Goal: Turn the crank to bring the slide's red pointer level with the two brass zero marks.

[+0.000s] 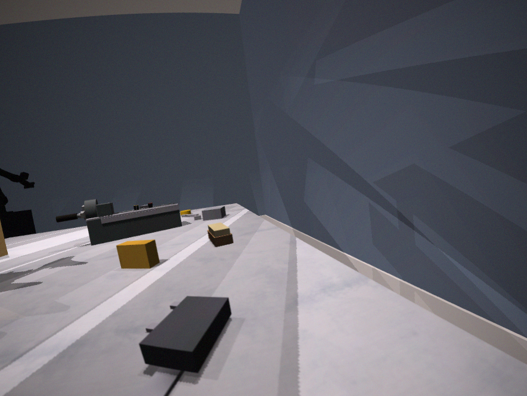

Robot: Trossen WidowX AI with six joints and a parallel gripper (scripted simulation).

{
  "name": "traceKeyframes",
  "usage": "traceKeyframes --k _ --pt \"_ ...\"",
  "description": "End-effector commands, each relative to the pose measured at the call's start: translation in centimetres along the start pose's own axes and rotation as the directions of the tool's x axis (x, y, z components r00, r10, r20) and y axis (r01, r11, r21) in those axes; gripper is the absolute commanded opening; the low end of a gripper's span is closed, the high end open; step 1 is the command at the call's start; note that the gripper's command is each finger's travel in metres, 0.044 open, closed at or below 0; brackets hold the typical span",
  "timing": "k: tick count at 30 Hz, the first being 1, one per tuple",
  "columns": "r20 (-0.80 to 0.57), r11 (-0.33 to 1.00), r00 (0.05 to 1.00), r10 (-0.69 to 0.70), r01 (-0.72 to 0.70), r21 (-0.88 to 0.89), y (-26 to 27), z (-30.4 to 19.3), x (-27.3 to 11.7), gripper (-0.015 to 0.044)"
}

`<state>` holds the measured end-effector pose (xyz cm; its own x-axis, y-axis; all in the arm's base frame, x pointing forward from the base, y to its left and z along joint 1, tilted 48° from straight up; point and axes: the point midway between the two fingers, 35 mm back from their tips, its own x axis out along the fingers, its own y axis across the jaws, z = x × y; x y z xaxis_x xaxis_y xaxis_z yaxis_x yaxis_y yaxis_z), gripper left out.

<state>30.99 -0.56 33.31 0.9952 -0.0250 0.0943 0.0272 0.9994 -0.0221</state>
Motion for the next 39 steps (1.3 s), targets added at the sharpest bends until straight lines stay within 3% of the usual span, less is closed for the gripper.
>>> traceKeyframes --k 1,21,39 --pt "-0.003 1.0 1.0 0.0 0.0 0.0 0.0 -0.1 0.1 0.0426" --pt "-0.389 0.994 0.92 -0.05 0.009 -0.106 4.8 -10.2 6.8 0.044" --pt "-0.635 0.92 0.757 -0.156 -0.123 -0.373 10.9 -20.8 8.8 0.044"
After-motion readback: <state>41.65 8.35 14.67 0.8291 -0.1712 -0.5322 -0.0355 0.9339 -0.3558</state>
